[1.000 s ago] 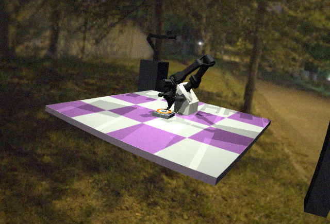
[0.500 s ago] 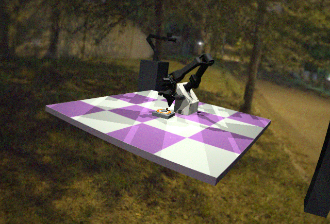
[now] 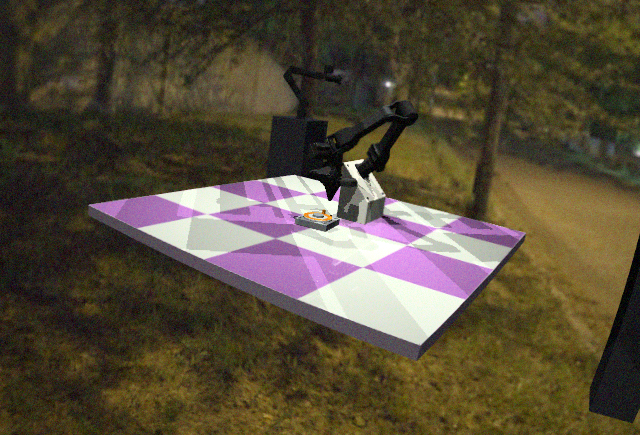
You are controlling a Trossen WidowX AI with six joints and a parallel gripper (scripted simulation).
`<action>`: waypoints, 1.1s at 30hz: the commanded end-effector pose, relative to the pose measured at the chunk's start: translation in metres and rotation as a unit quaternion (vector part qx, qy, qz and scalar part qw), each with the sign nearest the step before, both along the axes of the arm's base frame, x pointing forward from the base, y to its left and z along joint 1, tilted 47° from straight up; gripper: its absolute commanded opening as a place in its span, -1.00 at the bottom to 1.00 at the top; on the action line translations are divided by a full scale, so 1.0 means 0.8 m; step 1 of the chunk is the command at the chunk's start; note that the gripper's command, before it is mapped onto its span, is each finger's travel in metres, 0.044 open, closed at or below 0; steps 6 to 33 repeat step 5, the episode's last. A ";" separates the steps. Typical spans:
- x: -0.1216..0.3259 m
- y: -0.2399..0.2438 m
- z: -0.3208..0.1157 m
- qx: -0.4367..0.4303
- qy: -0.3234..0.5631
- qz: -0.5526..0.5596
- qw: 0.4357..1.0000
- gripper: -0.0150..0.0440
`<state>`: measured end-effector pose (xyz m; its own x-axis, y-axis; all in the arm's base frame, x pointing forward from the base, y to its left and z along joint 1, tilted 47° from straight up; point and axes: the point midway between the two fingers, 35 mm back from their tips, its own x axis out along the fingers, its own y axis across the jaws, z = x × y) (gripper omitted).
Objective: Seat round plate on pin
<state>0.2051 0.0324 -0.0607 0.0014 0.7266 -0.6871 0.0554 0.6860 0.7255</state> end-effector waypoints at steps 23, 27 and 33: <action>-0.001 0.001 -0.001 0.001 0.003 -0.002 1.000 -0.49; -0.001 0.001 -0.001 0.001 0.003 -0.002 1.000 -0.49; -0.001 0.001 -0.001 0.001 0.003 -0.002 1.000 -0.49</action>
